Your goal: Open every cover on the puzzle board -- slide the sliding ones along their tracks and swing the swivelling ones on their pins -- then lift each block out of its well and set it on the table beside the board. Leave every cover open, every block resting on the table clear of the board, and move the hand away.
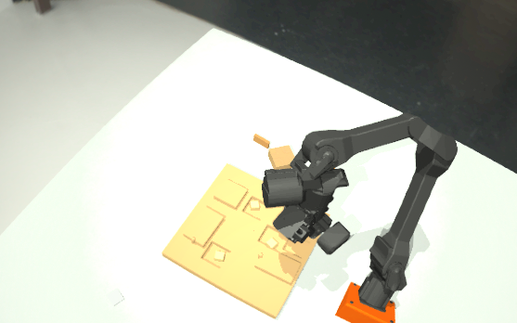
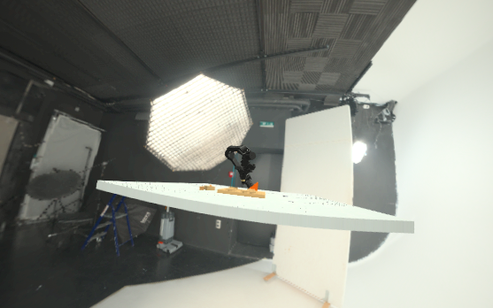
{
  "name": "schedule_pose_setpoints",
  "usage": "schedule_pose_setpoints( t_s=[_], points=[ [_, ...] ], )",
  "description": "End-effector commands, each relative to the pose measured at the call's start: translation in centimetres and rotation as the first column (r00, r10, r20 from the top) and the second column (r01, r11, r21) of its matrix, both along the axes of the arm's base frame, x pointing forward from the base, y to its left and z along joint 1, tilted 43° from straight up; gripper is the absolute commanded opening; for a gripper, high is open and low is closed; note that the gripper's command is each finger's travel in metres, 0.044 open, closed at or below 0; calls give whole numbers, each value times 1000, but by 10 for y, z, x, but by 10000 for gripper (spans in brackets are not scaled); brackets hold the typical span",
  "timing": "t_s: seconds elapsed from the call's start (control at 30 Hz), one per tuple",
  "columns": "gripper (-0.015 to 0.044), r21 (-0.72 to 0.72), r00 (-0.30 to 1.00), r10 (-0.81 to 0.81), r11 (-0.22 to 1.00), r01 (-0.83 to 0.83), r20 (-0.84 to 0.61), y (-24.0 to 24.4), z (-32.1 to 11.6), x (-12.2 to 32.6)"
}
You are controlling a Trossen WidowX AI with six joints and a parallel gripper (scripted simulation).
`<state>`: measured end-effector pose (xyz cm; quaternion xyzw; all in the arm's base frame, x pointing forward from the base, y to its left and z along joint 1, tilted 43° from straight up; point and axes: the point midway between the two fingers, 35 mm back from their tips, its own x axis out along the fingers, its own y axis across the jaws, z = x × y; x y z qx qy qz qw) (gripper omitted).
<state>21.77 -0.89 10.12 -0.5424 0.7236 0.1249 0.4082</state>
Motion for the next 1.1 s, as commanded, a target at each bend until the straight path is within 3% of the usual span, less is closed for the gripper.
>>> schedule_pose_setpoints(
  t_s=[0.0, 0.13, 1.07],
  points=[
    [80, 104, 693, -520, 830, 548, 499, 12, 9, 0],
    [80, 138, 612, -567, 786, 603, 552, 12, 9, 0],
    [80, 150, 612, -572, 786, 600, 547, 70, -27, 45]
  ],
)
